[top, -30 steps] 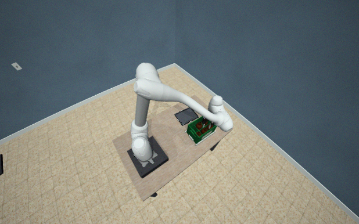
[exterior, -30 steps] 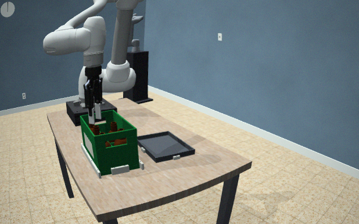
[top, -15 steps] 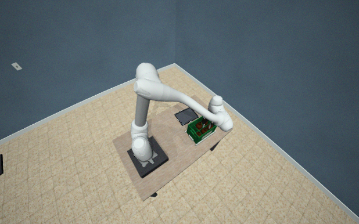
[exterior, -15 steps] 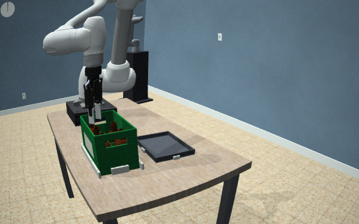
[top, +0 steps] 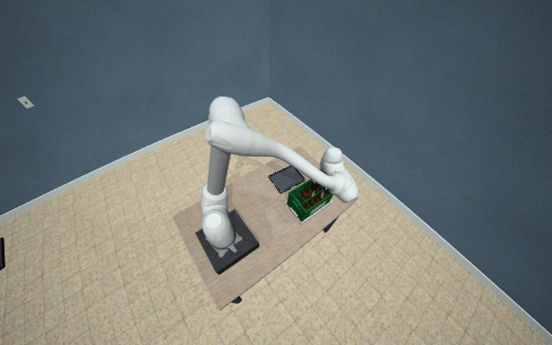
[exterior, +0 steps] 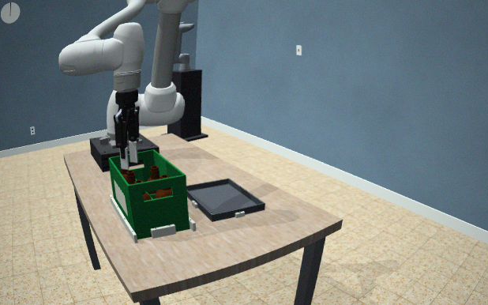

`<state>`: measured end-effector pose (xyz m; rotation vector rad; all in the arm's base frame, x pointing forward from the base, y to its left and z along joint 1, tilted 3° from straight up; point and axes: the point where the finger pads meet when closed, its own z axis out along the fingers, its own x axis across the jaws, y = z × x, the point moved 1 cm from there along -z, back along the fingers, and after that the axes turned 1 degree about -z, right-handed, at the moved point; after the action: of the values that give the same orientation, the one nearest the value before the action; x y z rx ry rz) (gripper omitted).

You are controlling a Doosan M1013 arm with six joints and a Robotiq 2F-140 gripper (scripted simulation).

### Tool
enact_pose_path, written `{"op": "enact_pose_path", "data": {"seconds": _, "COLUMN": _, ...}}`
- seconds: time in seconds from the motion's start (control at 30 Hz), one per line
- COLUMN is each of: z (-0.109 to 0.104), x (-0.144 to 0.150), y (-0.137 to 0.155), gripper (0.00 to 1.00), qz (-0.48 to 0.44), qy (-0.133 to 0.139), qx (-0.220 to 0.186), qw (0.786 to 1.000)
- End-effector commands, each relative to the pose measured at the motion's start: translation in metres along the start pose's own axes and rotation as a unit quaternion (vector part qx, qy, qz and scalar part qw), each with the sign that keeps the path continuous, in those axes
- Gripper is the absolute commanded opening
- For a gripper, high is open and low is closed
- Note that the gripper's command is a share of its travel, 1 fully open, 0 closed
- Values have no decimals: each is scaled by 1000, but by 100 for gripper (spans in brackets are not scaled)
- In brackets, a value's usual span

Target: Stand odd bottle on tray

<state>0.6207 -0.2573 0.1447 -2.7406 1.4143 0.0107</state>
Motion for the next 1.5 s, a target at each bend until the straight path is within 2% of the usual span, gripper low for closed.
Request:
{"op": "enact_pose_path", "data": {"seconds": 0.0, "z": 4, "x": -2, "y": 1, "gripper": 38, "qz": 1, "qy": -1, "qx": -2, "qw": 1000}}
{"op": "enact_pose_path", "data": {"seconds": 1.0, "z": 37, "x": -2, "y": 1, "gripper": 38, "qz": 1, "qy": -1, "qx": -2, "qw": 1000}}
{"op": "enact_pose_path", "data": {"seconds": 1.47, "z": 43, "x": -2, "y": 1, "gripper": 38, "qz": 1, "qy": -1, "qx": -2, "qw": 1000}}
